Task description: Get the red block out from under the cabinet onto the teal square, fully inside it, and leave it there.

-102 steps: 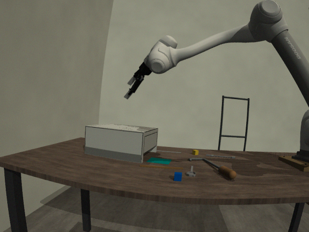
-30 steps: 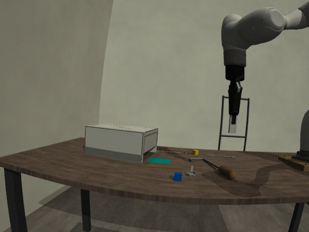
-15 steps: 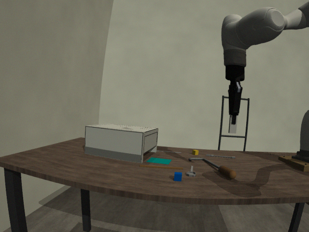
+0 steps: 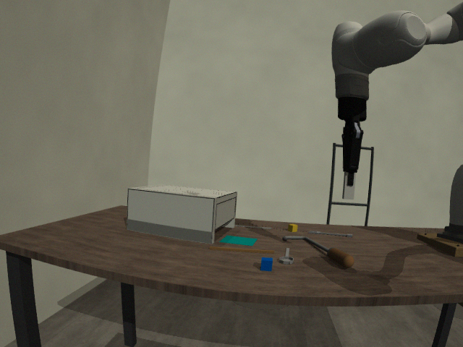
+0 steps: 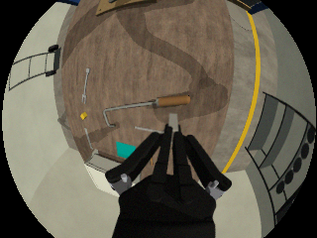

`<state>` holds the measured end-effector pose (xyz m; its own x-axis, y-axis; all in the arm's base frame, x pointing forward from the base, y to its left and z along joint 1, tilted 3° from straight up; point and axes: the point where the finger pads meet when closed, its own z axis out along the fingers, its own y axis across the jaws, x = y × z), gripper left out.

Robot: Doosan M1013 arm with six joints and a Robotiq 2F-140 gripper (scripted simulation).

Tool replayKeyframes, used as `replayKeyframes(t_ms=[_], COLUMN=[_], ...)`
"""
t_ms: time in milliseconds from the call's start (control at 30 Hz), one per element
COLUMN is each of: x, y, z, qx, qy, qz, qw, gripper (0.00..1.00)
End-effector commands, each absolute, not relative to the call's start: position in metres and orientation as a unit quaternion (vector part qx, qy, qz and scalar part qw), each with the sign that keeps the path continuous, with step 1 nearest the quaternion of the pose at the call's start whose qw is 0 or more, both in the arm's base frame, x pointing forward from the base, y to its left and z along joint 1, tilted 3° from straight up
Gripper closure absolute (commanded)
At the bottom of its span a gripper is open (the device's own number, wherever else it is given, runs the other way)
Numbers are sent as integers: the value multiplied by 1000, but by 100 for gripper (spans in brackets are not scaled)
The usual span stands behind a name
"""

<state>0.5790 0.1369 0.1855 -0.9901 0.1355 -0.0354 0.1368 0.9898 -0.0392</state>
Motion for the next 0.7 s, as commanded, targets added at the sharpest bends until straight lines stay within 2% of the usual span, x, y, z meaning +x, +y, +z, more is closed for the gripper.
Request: replayKeyframes(t_ms=[0,300,533,667], x=[578,578,578,578], y=[140,140,140,140], z=[187,187,187,187], qx=[69,42,-92,-268], qy=[997,999,995,963], qz=[-19,-19,-21,-24], qw=[19,18,16,12], gripper=[100,100,100,100])
